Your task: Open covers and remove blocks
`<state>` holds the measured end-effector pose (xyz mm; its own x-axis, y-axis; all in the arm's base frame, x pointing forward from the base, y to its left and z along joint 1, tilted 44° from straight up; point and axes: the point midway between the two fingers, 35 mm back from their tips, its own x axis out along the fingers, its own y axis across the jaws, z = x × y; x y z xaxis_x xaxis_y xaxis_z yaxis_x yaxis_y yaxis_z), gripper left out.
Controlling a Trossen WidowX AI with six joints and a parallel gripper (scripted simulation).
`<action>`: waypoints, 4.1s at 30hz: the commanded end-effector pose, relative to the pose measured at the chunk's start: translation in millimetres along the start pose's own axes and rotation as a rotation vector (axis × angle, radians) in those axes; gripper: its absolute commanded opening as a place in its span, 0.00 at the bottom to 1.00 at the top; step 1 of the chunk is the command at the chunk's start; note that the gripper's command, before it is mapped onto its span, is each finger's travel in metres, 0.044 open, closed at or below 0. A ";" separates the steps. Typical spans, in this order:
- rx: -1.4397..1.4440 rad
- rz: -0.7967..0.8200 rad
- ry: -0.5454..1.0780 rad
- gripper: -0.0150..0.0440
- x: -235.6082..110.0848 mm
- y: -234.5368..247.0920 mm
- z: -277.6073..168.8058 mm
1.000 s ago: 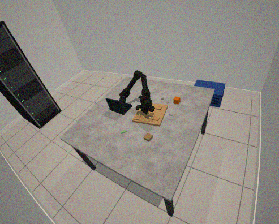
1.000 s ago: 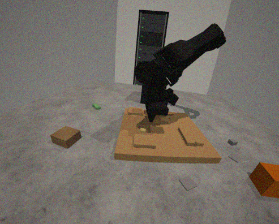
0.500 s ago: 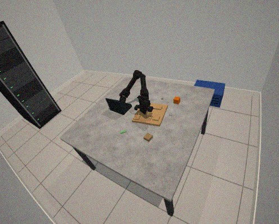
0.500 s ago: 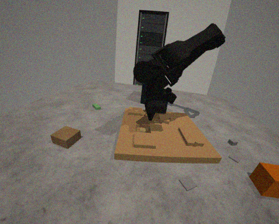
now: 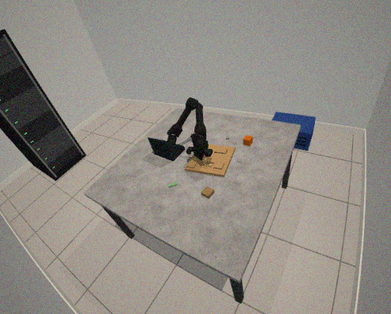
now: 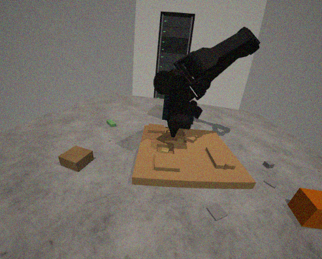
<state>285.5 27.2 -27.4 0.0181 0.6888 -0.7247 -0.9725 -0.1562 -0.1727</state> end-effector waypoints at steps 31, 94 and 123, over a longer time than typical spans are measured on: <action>0.002 0.008 0.001 0.25 1.0 38.4 12.9; 0.004 0.010 0.004 0.25 -27.1 66.0 44.1; 0.509 0.005 0.018 0.25 -52.8 12.9 65.5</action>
<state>245.7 29.0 44.3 0.0130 0.6739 -0.7387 -0.9876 0.1242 0.0959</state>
